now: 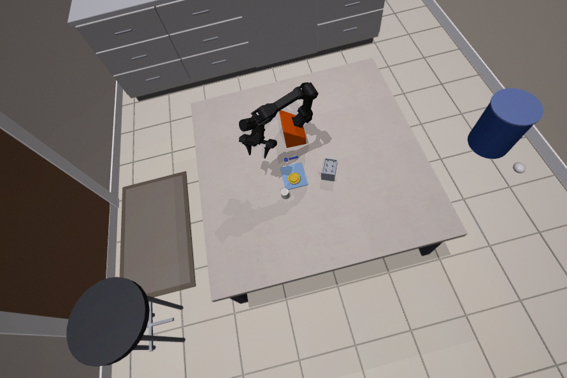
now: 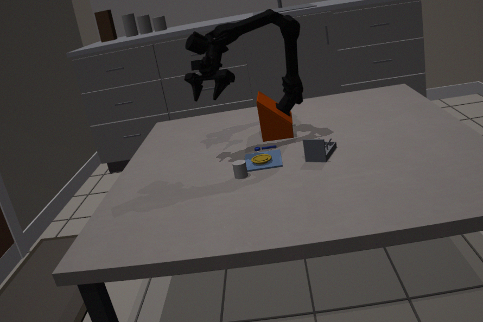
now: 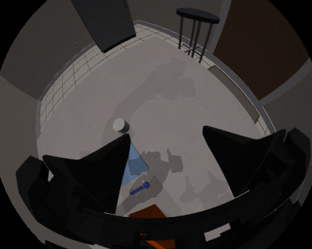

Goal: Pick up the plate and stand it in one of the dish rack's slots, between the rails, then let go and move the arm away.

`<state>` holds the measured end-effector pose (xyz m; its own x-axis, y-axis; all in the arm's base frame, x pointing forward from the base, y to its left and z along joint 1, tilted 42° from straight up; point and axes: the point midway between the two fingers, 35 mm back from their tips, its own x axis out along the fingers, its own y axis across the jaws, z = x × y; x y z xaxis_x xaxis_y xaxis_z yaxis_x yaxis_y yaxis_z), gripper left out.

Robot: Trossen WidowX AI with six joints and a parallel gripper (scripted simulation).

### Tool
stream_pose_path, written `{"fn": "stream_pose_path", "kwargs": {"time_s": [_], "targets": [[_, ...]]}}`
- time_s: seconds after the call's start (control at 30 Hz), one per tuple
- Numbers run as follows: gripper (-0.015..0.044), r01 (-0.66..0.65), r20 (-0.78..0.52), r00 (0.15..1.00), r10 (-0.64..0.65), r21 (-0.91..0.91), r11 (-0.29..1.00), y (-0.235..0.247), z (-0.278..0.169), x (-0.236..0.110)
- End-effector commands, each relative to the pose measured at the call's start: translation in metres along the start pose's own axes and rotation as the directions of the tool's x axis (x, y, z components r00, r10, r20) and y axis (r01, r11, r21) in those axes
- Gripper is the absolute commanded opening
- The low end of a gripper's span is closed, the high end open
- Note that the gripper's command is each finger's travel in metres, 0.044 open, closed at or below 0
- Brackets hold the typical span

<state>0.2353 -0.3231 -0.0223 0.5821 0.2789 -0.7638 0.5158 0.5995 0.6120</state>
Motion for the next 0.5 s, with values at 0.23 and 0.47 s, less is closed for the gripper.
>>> {"fn": "stream_pose_path", "kwargs": {"time_s": [0.23, 0.47], "targets": [[0.04, -0.079, -0.264, 0.964, 0.016, -0.23, 0.97, 0.072, -0.01, 0.027], [0.04, -0.166, -0.423, 0.906, 0.005, -0.345, 0.924, 0.116, -0.023, 0.036]]}}
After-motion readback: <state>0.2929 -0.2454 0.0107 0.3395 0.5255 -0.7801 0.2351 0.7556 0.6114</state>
